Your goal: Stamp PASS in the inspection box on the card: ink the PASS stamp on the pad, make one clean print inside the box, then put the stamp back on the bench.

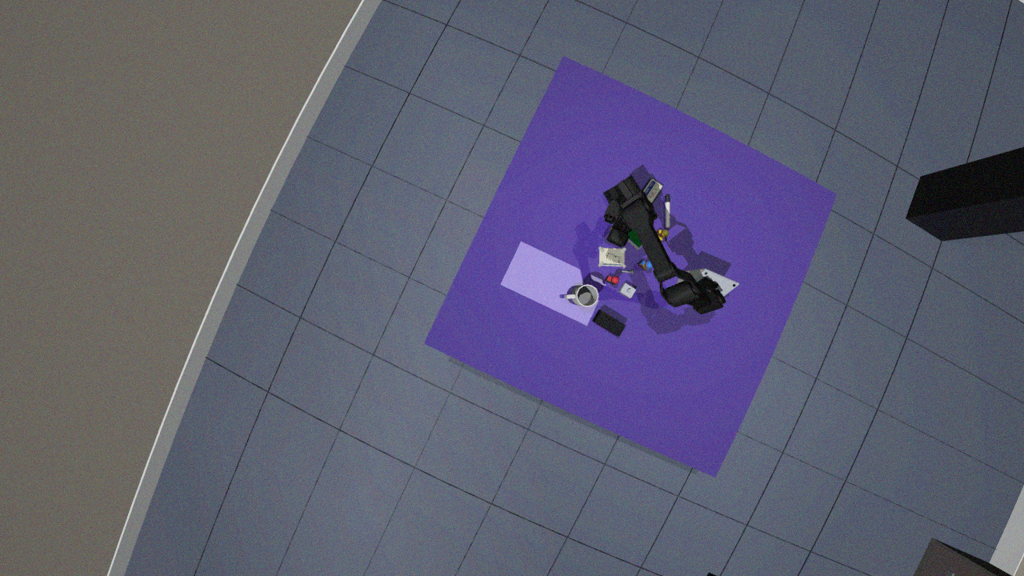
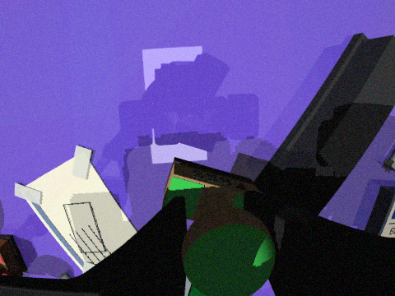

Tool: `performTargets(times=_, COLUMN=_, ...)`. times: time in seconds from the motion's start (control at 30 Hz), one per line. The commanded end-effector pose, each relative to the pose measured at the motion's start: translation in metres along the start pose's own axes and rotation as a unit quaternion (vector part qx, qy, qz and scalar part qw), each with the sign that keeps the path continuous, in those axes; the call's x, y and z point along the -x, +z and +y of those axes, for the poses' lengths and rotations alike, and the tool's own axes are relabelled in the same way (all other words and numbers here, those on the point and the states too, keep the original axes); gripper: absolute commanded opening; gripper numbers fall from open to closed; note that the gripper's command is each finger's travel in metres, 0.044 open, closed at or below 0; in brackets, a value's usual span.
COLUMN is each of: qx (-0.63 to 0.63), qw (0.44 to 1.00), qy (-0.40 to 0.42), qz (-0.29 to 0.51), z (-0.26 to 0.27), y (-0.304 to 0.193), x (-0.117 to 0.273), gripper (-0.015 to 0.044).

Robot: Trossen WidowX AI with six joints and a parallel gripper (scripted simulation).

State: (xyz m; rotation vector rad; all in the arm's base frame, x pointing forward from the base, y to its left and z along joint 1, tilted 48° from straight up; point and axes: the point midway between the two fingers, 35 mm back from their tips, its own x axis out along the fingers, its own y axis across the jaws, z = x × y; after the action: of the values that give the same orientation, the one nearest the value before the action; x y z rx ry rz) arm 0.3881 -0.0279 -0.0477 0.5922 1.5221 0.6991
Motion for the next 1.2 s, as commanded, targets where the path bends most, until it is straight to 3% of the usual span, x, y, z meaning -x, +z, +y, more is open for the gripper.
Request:
performTargets(times=0.0, qx=0.003, qw=1.0, qy=-0.002, qz=-0.001, z=0.0, y=0.001, x=0.004, gripper=0.0)
performTargets(times=0.9, qx=0.003, qw=1.0, qy=-0.002, qz=-0.001, z=0.0, y=-0.001, x=0.016, gripper=0.0)
performTargets(times=1.17, qx=0.002, qw=1.0, qy=-0.004, qz=0.0, z=-0.008, y=-0.027, x=0.019, gripper=0.0)
